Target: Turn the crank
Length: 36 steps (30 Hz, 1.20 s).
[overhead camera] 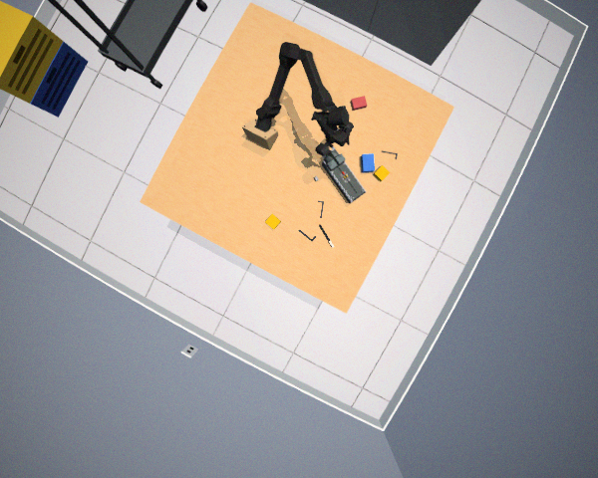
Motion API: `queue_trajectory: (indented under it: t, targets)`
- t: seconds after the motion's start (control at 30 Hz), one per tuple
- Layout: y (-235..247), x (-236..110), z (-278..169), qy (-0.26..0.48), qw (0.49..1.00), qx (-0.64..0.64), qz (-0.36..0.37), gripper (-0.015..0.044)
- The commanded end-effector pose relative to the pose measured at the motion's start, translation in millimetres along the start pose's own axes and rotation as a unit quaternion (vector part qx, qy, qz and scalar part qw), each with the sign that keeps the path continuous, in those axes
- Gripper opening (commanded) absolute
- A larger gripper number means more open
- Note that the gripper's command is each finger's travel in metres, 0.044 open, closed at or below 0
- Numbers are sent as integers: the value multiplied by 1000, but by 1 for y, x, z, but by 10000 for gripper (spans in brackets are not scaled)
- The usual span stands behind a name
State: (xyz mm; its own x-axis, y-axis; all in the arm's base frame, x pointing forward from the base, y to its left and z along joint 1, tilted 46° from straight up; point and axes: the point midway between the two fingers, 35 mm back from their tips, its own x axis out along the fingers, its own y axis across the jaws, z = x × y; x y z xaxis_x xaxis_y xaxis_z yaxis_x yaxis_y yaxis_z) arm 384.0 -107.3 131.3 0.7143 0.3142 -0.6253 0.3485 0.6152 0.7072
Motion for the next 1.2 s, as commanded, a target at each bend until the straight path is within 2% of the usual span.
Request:
queue_trajectory:
  t: [0.0, 0.43, 0.9, 1.17]
  targets:
    - [7, -9, -15, 2, 1000, 14, -18, 440]
    - [24, -42, -54, -11, 997, 49, -66, 440]
    - [24, -2, -93, -11, 997, 49, -66, 440]
    - [23, 6, -100, -11, 997, 49, -66, 440]
